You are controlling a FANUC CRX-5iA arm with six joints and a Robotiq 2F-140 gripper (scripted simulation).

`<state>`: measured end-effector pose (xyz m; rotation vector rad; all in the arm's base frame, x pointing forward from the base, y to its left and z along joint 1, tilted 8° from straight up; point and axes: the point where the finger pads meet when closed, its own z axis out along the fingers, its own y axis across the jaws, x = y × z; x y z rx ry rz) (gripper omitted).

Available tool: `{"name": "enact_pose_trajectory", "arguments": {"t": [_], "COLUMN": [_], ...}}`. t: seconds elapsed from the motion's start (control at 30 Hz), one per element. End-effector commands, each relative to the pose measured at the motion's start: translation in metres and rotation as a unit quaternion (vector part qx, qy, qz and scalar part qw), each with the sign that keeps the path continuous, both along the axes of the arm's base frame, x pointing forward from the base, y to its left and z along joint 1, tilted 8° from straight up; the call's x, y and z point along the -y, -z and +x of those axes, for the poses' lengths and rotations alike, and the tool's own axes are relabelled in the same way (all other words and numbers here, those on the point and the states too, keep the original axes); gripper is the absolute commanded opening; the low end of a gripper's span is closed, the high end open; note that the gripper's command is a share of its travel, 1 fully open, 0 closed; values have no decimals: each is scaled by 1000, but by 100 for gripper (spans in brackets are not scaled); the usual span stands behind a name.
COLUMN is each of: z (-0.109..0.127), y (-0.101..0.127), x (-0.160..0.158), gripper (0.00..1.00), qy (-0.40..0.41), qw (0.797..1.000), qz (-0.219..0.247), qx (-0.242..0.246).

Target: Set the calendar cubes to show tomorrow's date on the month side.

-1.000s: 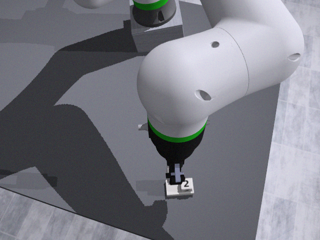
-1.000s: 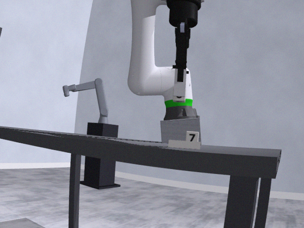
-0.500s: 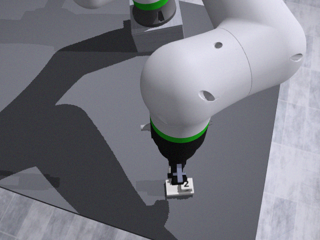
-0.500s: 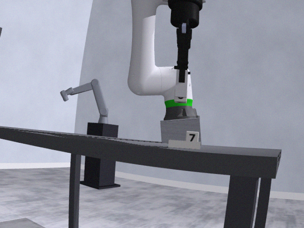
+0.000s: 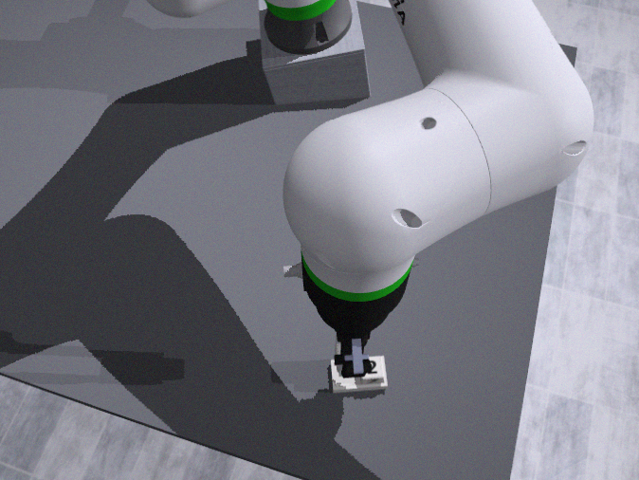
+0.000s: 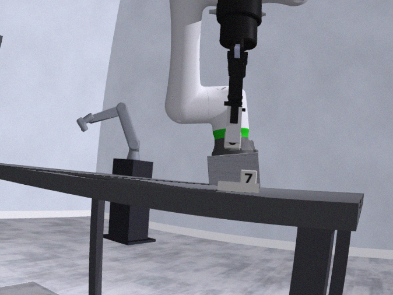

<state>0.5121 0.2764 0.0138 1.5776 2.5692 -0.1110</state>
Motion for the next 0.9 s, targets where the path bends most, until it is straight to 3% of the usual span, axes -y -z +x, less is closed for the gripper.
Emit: {"name": "enact_pose_trajectory", "arguments": {"t": [0.0,0.27,0.87], "z": [1,2,3], "y": [13,30,33], "x": [1,4,4], "gripper": [24,24,24], "qy": [0,0,0], "qw": [1000,1000,1000], "qz": [0,0,0], "qx": [0,0,0]}}
